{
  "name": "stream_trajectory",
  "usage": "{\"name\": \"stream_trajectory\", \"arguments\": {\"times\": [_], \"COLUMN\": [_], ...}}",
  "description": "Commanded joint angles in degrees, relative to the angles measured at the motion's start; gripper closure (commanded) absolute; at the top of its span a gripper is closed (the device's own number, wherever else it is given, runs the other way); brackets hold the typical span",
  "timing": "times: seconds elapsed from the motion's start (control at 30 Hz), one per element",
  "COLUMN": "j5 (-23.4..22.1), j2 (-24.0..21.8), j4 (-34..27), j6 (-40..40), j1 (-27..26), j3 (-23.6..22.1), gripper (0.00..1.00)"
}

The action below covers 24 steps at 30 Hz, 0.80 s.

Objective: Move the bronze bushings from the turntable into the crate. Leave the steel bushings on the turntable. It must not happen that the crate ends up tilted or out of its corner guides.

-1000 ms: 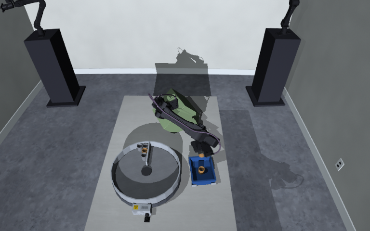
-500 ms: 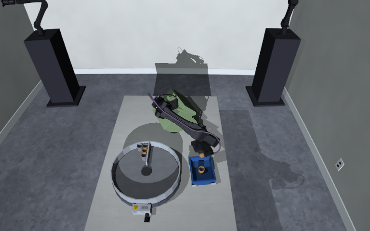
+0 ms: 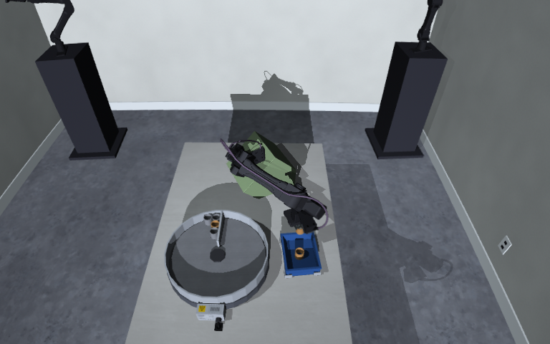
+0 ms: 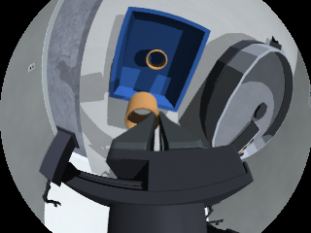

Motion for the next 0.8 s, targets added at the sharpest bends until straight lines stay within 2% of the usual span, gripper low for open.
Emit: {"name": "stream_trajectory", "arguments": {"times": [0.0, 0.77], "j5": [0.42, 0.57], "j2": [-1.68, -2.33], "j4": [-0.87, -0.8], "j6": [0.27, -0.32], "j1": [2.62, 2.46], "j3": [2.48, 2.25], "gripper": [1.0, 1.0]}}
